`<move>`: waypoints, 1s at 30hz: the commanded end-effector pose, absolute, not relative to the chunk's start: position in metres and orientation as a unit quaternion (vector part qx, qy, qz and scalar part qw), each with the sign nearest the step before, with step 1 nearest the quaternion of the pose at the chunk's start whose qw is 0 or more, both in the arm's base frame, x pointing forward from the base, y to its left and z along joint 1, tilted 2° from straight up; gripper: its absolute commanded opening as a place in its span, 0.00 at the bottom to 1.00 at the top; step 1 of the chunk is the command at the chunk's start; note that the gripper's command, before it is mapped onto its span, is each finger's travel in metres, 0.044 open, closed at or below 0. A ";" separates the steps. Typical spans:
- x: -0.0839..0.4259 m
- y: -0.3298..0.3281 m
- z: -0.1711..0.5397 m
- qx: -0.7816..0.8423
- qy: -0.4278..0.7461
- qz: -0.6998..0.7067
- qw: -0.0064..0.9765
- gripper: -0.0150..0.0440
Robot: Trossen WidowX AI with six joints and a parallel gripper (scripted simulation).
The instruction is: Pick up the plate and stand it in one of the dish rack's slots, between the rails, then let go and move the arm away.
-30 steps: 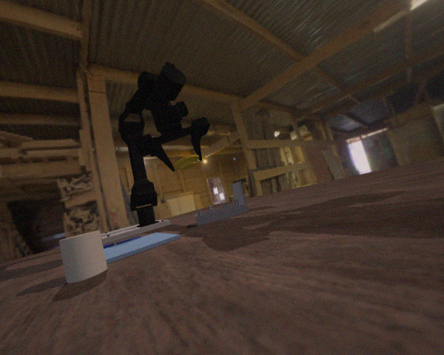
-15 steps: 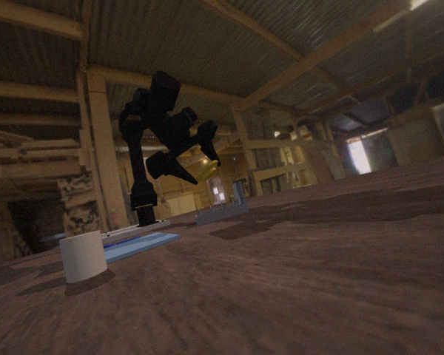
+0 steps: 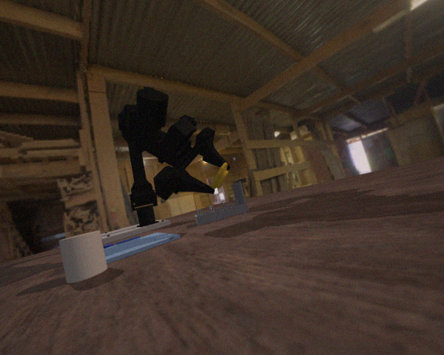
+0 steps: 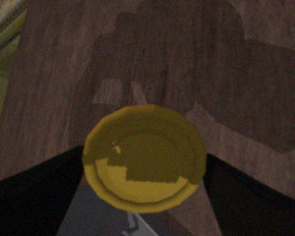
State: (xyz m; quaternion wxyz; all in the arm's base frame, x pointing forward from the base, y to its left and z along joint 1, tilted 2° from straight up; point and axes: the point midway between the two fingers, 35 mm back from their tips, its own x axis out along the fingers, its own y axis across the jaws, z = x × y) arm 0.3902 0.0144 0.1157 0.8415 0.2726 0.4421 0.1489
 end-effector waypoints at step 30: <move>0.360 0.003 0.091 0.159 0.177 0.376 0.895 0.25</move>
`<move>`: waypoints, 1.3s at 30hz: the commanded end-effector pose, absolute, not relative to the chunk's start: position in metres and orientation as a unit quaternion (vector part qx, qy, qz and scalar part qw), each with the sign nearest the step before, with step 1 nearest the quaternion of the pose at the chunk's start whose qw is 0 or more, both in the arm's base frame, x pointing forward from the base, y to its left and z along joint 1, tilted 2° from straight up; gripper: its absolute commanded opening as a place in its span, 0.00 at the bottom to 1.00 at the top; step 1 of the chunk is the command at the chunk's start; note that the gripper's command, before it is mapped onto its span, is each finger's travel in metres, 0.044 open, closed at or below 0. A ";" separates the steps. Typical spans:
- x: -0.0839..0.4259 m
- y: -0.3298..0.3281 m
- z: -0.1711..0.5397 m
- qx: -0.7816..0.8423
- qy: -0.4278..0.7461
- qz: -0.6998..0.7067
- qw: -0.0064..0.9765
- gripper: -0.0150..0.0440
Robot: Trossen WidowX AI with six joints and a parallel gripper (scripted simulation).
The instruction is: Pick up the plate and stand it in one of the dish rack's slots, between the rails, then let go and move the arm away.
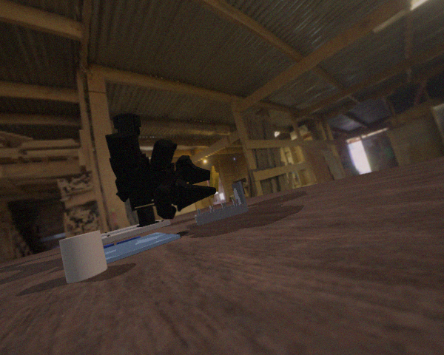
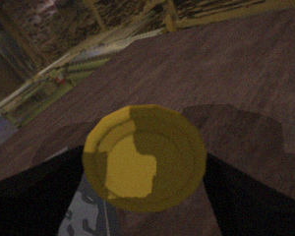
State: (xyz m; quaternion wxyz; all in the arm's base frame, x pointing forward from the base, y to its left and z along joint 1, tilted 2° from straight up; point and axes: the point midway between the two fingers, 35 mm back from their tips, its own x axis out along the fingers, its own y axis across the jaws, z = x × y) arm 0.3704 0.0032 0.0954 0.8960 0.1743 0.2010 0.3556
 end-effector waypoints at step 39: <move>0.272 0.016 0.090 -0.015 -0.005 0.487 0.873 0.25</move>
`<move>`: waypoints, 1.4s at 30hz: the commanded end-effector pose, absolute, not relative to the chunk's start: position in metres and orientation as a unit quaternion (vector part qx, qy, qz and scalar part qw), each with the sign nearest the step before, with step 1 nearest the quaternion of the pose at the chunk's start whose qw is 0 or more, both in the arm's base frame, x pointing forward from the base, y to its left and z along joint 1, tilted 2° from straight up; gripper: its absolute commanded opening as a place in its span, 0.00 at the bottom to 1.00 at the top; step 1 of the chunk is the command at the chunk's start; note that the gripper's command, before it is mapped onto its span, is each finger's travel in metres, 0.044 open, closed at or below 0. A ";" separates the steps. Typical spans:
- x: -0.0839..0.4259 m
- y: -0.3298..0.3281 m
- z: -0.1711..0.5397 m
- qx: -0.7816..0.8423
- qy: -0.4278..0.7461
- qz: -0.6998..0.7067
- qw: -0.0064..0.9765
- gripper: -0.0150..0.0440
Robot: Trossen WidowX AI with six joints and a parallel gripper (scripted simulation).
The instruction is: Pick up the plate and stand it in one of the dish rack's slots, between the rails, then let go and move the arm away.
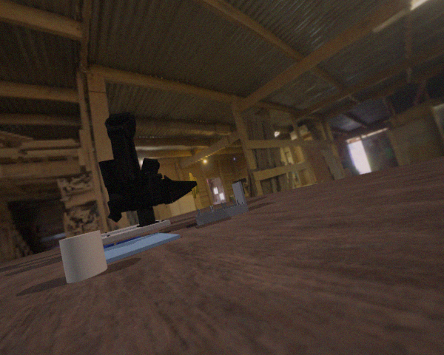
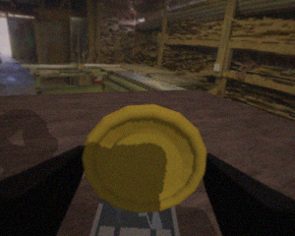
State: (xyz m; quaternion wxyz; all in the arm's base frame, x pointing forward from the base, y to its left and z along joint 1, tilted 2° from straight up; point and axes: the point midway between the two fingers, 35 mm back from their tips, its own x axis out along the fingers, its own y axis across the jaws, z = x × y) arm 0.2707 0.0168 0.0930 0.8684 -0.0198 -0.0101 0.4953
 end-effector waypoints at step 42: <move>0.280 0.034 0.048 0.010 0.019 0.500 0.866 0.34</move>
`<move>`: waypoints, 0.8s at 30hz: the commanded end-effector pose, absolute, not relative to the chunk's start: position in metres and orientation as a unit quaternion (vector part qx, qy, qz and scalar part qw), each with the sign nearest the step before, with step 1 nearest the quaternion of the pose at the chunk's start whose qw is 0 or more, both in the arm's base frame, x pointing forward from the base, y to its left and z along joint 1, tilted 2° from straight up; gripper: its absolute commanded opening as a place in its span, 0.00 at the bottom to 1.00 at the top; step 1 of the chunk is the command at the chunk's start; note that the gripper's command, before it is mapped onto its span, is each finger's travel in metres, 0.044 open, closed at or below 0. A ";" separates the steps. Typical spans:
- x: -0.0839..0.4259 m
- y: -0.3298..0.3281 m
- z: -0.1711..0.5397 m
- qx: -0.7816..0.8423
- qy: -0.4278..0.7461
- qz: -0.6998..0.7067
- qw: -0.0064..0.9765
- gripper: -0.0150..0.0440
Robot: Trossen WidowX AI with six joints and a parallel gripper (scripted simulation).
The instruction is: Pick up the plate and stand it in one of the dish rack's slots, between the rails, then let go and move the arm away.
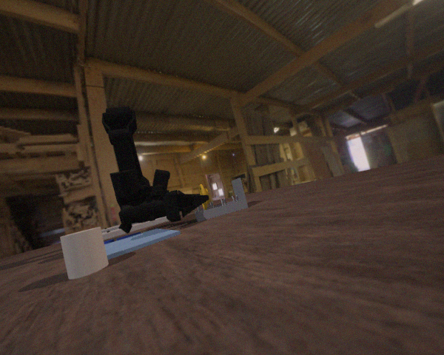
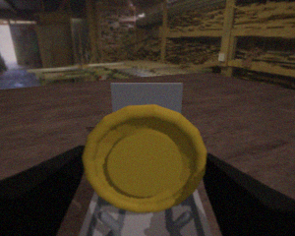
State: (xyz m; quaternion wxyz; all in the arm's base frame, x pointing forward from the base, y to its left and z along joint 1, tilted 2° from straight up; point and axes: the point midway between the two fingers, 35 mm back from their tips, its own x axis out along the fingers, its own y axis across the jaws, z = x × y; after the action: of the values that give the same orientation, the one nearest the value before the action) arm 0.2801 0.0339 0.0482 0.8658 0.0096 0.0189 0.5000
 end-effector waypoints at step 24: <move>0.282 0.033 0.062 0.006 0.015 0.499 0.867 0.93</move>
State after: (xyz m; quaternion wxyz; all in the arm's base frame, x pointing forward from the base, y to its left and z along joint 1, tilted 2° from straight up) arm 0.2805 0.0337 0.0501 0.8658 0.0104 0.0191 0.4999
